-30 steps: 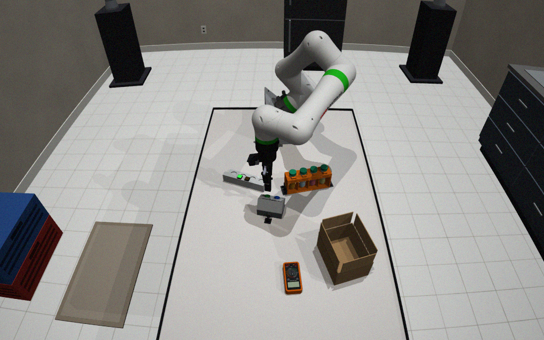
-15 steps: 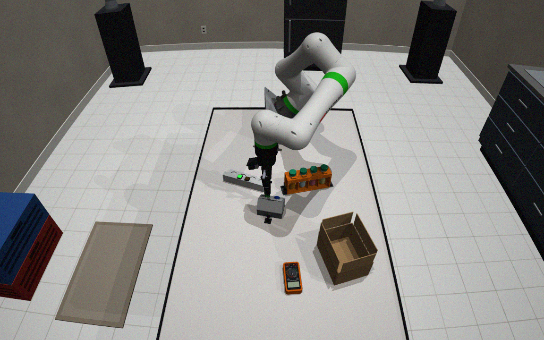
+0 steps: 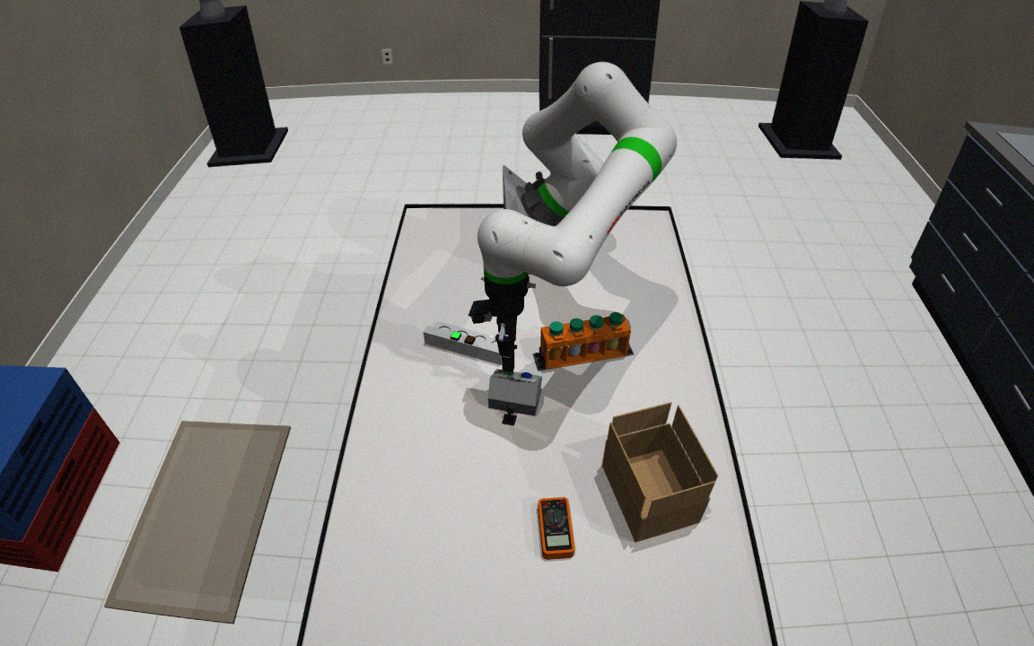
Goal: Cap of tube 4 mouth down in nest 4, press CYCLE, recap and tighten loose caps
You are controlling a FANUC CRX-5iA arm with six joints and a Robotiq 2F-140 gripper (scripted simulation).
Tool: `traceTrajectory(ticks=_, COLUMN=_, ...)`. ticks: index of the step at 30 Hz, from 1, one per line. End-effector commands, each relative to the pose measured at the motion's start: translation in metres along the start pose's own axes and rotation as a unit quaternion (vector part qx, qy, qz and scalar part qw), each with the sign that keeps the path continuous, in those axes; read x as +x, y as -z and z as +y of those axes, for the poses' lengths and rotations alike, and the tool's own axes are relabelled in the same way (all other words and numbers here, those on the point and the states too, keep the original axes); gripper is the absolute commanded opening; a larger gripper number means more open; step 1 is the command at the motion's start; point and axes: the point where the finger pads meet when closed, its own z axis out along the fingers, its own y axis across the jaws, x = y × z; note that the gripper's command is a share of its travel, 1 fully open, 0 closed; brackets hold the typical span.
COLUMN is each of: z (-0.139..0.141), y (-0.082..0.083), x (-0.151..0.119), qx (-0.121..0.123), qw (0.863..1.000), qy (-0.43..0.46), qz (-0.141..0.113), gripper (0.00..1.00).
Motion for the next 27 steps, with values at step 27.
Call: traceTrajectory(ticks=27, z=-0.0005, y=-0.0074, x=0.0002, qx=0.001, qw=1.0, qy=0.0, qz=0.0, gripper=0.1)
